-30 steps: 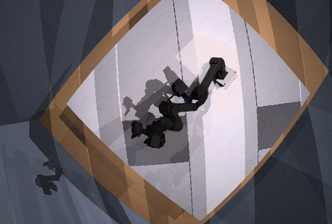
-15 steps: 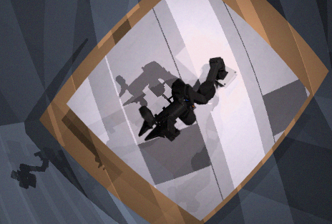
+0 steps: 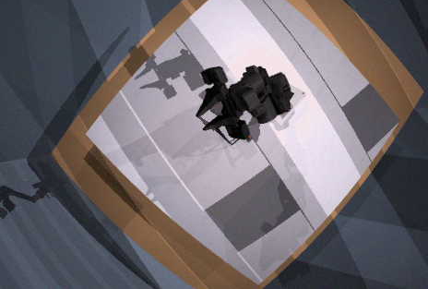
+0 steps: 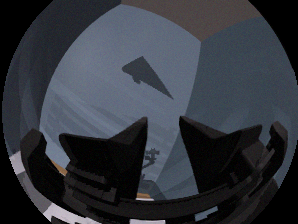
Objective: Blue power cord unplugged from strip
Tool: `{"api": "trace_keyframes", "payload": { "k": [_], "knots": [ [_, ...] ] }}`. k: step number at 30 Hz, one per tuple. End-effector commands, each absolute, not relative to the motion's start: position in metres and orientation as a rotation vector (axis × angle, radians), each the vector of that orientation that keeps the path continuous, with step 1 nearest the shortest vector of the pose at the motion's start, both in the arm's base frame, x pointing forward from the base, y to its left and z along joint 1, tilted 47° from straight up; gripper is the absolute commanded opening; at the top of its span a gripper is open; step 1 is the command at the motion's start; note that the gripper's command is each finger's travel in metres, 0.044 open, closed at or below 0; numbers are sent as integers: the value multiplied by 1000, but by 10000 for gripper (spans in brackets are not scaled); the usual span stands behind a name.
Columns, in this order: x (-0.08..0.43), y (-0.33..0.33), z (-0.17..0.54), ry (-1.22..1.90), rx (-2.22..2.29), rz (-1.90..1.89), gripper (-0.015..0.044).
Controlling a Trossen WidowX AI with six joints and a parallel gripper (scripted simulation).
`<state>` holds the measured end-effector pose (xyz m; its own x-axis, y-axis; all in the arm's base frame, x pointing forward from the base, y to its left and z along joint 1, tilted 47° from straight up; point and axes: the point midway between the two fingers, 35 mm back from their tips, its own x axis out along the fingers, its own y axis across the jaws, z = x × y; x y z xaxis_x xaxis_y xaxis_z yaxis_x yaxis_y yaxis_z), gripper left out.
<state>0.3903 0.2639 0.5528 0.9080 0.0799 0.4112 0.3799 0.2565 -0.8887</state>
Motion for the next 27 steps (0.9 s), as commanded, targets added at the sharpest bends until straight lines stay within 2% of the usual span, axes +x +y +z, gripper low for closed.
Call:
{"api": "trace_keyframes", "payload": {
  "k": [1, 15, 27],
  "knots": [
    [337, 269, 597, -581, -1236, -229, 160],
    [163, 230, 701, -1044, -924, -324, 160],
    [54, 127, 745, -1240, -611, -455, 160]
  ]
}}
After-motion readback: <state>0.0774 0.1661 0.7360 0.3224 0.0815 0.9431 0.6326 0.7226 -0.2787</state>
